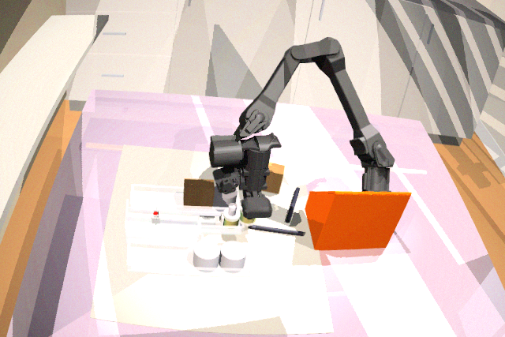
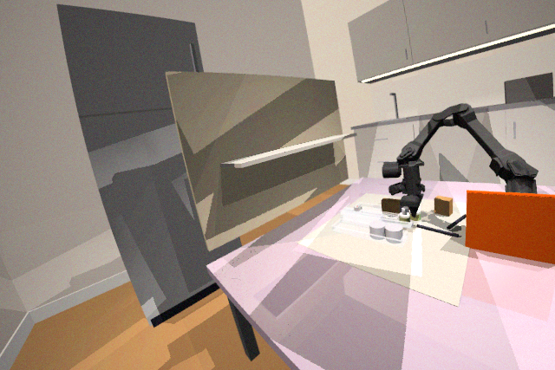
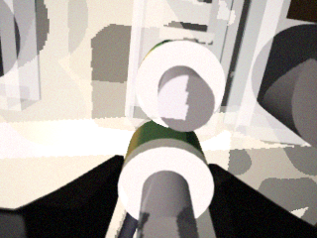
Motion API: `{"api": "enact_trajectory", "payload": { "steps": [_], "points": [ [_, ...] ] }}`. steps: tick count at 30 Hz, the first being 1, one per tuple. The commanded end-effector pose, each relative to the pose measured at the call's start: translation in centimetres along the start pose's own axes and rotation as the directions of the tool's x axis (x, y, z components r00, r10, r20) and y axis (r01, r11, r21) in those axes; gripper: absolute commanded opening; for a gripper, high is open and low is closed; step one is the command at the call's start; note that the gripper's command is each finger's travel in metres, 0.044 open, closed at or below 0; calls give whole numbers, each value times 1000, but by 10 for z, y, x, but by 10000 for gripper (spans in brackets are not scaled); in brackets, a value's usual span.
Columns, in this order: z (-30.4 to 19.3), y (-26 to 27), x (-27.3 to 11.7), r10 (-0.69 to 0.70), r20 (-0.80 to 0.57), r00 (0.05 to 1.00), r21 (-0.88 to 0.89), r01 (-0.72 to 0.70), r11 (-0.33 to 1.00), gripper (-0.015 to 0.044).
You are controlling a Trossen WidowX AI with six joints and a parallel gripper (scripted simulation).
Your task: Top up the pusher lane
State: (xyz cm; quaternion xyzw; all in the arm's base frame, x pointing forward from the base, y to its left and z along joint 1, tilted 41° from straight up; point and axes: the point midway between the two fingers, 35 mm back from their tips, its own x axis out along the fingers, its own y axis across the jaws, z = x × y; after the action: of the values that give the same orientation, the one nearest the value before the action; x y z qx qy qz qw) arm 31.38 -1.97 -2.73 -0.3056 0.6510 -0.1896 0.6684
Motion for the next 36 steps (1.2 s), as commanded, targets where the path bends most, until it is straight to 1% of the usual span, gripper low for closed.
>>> {"api": "enact_trajectory", "payload": {
  "steps": [1, 36],
  "points": [
    [13, -3, -2, -1, 27, 1000, 23, 0, 1000, 0],
    [30, -4, -5, -1, 28, 1000, 24, 0, 1000, 0]
  ]
}}
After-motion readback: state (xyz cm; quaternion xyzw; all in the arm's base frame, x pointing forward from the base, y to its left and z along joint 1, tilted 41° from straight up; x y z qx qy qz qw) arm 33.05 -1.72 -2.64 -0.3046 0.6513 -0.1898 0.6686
